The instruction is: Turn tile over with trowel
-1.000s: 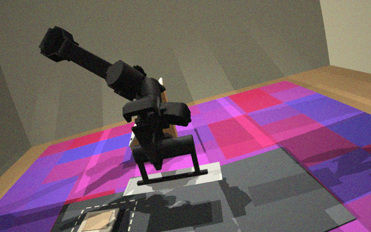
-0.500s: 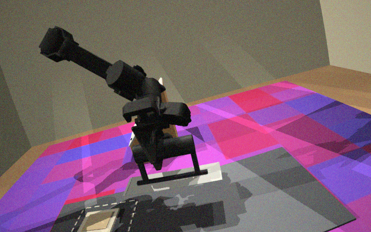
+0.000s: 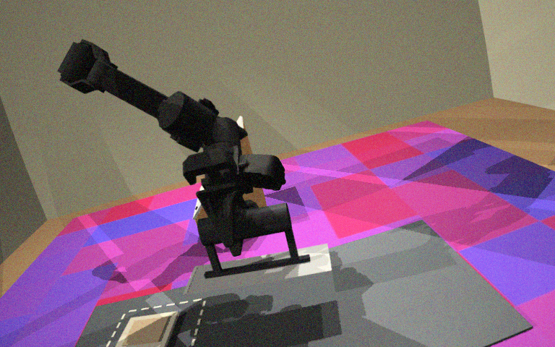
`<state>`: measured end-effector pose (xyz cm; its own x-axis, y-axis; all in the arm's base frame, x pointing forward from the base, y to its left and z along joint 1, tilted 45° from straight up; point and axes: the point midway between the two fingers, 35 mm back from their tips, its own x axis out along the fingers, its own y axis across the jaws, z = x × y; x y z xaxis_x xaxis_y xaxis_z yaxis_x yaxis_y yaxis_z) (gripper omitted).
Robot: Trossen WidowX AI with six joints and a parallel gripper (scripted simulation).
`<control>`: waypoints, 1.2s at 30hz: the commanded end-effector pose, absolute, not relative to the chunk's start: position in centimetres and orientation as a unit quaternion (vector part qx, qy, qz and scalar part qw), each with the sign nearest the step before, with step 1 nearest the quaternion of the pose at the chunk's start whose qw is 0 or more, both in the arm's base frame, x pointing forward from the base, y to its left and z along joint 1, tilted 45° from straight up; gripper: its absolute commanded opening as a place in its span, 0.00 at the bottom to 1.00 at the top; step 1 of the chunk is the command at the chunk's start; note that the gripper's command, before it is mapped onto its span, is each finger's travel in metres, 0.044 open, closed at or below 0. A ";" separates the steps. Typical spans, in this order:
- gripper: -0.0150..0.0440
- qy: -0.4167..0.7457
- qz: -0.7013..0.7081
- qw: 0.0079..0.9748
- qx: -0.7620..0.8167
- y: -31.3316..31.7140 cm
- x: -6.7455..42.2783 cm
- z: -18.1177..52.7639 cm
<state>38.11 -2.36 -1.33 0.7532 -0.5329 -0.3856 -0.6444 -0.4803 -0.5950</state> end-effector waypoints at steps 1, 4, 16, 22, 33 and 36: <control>0.25 0.341 0.074 0.377 -0.858 -2.2 38.1 -1.3; 0.25 0.339 0.088 0.368 -0.861 -2.0 38.5 -1.7; 0.25 0.316 0.200 0.293 -0.880 -0.6 40.9 -5.0; 0.25 0.300 0.255 0.256 -0.883 0.1 41.8 -6.6; 0.25 0.262 0.353 0.193 -0.877 1.3 43.0 -9.3; 0.25 0.250 0.378 0.178 -0.874 1.6 43.2 -9.9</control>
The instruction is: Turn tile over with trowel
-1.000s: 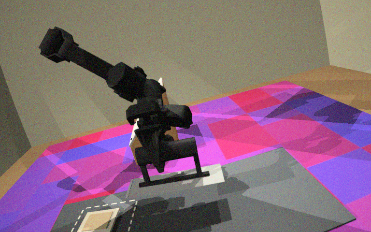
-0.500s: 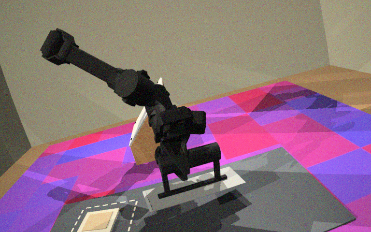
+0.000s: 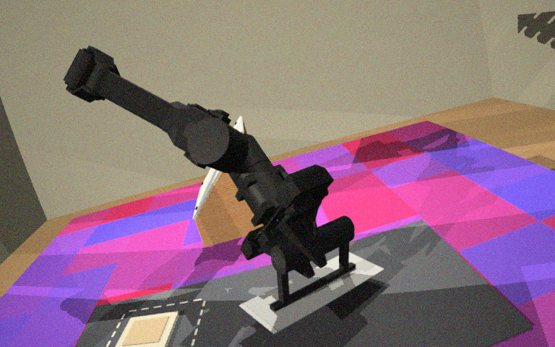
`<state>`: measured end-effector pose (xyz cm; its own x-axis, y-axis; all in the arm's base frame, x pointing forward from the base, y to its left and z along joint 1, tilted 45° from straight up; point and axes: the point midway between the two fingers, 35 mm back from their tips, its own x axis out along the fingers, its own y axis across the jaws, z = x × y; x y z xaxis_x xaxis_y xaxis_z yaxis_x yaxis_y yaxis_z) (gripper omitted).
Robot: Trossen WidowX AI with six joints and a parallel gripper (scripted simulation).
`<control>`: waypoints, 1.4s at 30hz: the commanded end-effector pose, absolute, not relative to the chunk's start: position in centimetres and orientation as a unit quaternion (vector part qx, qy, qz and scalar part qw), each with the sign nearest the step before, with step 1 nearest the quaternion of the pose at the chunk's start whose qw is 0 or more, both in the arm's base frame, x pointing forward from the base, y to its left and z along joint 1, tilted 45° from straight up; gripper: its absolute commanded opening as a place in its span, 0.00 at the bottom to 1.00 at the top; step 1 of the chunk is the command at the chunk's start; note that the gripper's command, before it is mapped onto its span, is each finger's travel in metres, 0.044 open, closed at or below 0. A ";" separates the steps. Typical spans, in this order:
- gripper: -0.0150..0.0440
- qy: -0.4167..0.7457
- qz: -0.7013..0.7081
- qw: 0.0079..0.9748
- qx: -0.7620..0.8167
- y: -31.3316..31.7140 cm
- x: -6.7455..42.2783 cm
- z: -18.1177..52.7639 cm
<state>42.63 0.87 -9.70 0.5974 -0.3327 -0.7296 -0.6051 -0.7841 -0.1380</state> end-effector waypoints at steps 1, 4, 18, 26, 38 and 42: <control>0.25 0.246 0.387 0.173 -0.872 1.7 43.3 -10.1; 0.25 0.233 0.411 0.158 -0.867 2.0 43.5 -10.8; 0.25 0.163 0.521 0.095 -0.833 3.5 43.8 -13.3; 0.25 0.117 0.576 0.066 -0.806 4.3 43.6 -14.4; 0.25 0.043 0.650 0.034 -0.758 5.5 43.0 -15.5; 0.25 0.017 0.671 0.027 -0.740 5.9 42.7 -15.7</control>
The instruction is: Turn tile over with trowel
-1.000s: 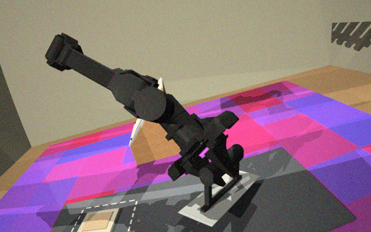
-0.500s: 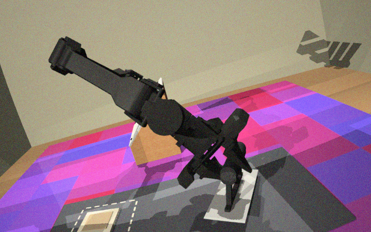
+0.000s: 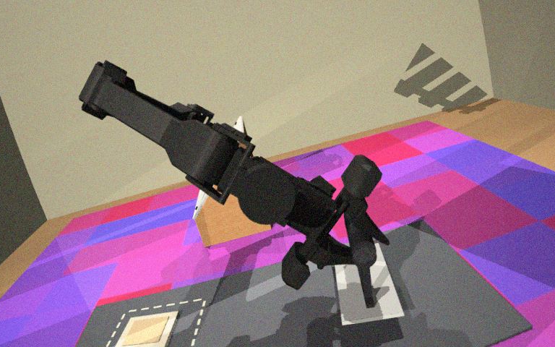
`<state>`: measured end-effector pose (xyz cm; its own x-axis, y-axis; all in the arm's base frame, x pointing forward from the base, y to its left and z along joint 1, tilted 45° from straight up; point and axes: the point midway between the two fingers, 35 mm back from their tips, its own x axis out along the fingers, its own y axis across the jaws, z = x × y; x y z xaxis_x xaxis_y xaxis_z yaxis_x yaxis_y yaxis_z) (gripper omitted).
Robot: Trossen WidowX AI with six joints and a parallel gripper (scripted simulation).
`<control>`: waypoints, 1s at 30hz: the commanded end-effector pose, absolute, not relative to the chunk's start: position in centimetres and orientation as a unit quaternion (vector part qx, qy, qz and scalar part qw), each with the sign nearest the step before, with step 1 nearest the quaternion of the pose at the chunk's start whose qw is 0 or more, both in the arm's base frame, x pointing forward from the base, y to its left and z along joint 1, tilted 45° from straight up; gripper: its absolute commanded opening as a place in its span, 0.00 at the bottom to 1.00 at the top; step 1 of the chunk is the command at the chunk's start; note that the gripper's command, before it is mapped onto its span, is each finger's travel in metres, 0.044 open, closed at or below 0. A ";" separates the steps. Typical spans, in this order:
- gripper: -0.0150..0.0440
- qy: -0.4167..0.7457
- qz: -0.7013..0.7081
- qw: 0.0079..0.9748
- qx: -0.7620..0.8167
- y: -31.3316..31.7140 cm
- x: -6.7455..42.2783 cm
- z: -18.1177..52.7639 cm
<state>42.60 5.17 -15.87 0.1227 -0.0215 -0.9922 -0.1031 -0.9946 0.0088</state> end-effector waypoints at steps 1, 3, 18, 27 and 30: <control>0.25 0.011 0.676 0.025 -0.736 6.0 42.7 -15.7; 0.25 -0.003 0.686 0.022 -0.727 6.2 42.5 -15.8; 0.25 -0.046 0.716 0.015 -0.697 6.4 42.0 -16.2; 0.25 -0.045 0.716 0.015 -0.697 5.4 42.1 -17.3; 0.25 -0.045 0.716 0.015 -0.697 5.0 42.1 -17.6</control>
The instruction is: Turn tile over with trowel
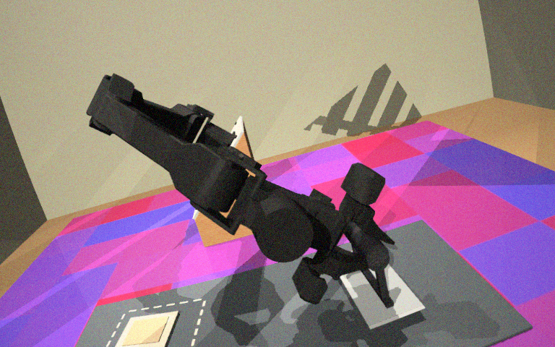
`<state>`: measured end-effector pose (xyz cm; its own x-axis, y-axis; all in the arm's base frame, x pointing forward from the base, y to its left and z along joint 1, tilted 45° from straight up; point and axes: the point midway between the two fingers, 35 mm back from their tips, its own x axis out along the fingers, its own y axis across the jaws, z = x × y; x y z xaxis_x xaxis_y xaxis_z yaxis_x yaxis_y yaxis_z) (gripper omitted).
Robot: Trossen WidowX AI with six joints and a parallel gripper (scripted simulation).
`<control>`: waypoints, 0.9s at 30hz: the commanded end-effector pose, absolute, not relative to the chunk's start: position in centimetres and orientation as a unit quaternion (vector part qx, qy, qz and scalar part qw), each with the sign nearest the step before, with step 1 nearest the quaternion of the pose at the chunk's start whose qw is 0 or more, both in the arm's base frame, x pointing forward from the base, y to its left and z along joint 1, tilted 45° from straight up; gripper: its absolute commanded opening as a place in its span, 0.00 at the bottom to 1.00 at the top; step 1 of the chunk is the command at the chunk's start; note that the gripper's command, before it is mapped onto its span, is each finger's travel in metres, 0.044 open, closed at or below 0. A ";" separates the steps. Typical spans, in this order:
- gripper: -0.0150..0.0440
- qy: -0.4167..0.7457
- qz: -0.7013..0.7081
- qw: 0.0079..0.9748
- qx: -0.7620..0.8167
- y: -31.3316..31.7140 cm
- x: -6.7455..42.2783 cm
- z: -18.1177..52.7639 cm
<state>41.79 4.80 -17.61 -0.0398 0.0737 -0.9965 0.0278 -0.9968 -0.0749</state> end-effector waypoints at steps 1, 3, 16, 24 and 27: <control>0.25 -0.045 0.716 0.015 -0.697 4.9 42.1 -17.7; 0.25 -0.045 0.716 0.015 -0.696 4.7 42.1 -18.0; 0.57 -0.045 0.716 0.015 -0.696 4.1 42.1 -18.5; 0.76 -0.045 0.716 0.015 -0.696 4.1 42.1 -18.5; 0.76 -0.045 0.716 0.015 -0.696 4.1 42.1 -18.5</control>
<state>42.04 4.09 -18.51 -0.0328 0.0797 -0.9963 0.0348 -0.9961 -0.0808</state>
